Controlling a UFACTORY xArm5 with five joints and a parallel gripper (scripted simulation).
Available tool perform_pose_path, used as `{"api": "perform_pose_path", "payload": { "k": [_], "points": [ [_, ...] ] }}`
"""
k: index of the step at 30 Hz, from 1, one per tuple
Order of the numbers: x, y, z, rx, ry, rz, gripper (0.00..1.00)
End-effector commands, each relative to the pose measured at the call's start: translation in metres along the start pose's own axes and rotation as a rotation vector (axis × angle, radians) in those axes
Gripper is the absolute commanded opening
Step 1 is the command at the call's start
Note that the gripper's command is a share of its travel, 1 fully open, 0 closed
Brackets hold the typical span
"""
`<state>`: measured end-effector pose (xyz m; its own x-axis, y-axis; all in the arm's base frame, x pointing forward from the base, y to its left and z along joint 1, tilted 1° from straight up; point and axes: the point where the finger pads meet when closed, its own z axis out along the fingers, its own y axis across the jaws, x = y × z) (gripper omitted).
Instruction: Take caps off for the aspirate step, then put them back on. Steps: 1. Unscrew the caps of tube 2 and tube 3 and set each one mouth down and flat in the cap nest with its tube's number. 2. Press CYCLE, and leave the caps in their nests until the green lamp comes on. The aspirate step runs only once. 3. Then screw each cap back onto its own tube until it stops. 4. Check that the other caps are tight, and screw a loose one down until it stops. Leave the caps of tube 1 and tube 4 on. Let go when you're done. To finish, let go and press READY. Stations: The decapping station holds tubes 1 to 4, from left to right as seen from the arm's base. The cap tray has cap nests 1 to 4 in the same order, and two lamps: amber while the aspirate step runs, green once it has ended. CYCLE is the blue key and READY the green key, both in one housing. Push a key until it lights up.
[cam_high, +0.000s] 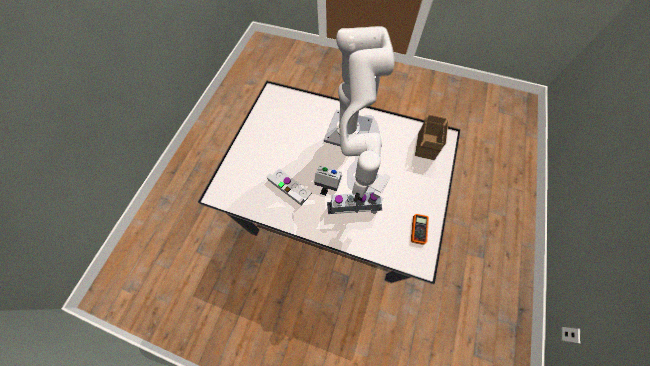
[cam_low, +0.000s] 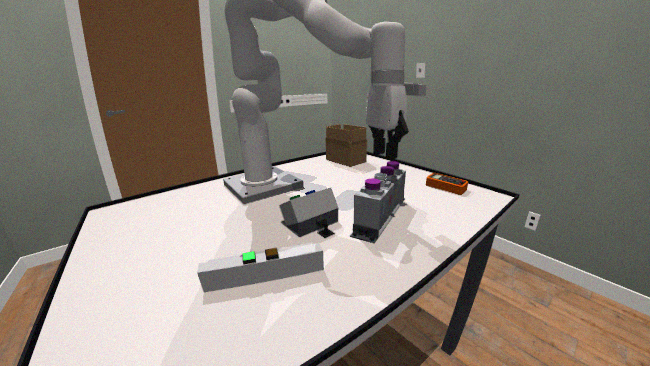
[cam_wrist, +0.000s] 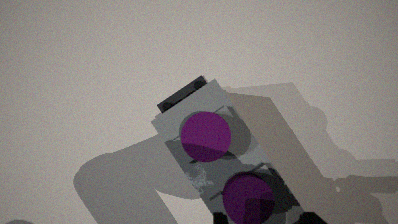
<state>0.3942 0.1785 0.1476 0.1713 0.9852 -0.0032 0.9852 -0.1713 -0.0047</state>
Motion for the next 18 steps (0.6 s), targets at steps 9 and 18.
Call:
{"api": "perform_pose_path", "payload": {
  "k": [9,18],
  "points": [
    [-0.057,0.011,-0.003,-0.009,-0.006,-0.565,0.46],
    [-0.087,0.016,-0.003,-0.008,-0.008,-0.868,0.46]
  ]
}}
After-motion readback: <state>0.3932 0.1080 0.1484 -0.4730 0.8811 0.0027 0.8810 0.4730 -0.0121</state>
